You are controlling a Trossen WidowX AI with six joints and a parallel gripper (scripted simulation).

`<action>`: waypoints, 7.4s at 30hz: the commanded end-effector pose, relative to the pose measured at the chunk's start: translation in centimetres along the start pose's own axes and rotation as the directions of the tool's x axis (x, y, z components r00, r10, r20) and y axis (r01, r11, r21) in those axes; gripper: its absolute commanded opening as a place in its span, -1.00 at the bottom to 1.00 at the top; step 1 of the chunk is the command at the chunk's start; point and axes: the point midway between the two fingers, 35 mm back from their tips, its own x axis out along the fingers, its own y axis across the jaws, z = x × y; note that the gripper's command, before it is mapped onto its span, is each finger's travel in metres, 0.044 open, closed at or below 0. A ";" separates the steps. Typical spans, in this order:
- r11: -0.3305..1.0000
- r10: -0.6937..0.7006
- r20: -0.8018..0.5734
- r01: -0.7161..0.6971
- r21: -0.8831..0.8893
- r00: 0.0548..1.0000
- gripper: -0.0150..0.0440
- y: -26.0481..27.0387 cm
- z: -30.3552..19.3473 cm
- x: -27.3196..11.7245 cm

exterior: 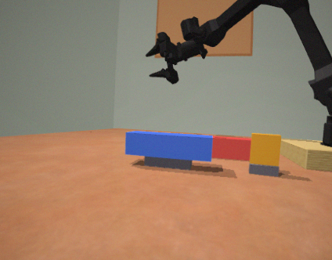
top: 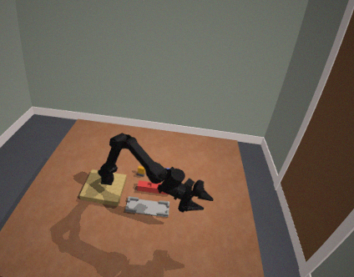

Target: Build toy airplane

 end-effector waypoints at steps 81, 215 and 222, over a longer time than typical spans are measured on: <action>0.139 0.953 -0.094 -0.141 0.980 0.289 1.00 32.0 22.2 -18.1; 0.155 0.951 -0.106 -0.154 0.976 0.289 0.17 25.7 9.2 -18.9; 0.155 0.951 -0.106 -0.154 0.976 0.289 0.17 25.7 9.2 -18.9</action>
